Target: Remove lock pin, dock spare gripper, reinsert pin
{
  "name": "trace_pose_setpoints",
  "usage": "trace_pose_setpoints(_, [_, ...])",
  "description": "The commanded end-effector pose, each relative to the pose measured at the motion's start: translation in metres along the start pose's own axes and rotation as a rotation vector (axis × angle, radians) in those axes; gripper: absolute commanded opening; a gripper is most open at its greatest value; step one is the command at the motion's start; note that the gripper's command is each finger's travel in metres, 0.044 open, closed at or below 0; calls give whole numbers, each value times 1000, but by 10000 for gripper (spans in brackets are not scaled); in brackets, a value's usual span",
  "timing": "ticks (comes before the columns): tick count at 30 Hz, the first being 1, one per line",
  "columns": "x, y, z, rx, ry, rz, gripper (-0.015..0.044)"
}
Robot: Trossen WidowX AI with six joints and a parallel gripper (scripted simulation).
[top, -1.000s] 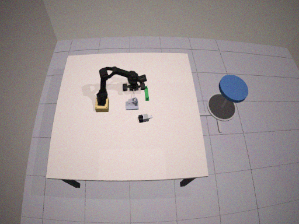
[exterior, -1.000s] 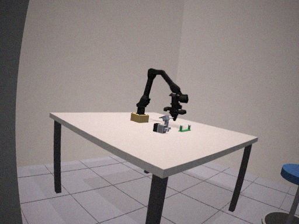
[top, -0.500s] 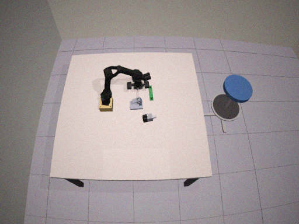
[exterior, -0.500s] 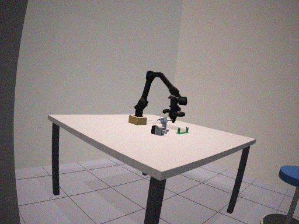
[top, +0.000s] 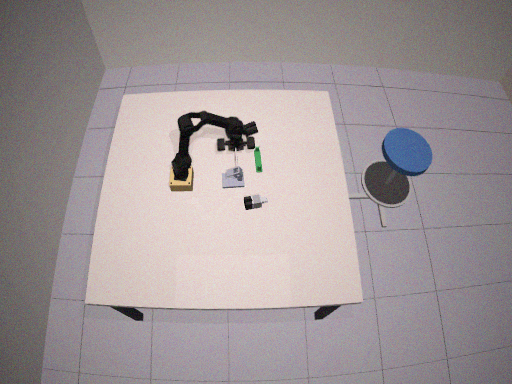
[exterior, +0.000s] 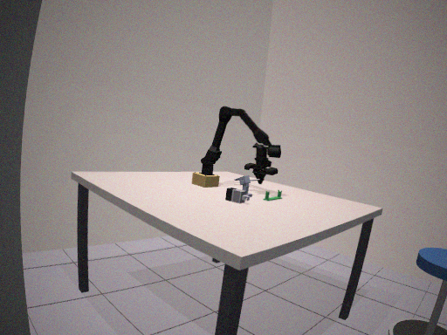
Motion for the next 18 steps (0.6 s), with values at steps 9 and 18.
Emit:
trace_pose_setpoints(9, [-3, -11, 1, 6, -1, -5, 0])
trace_pose_setpoints(18, [-4, -19, 2, 7, -4, -6, 0])
Point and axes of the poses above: the point midway between the two fingers, 35 mm back from their tips, its own z axis back along the fingers, its own x axis across the jaws, y = z × x, the point moved 5 cm from there along z, back along the fingers, and after that the axes turned 9 degrees about z, right-handed, at the moved point
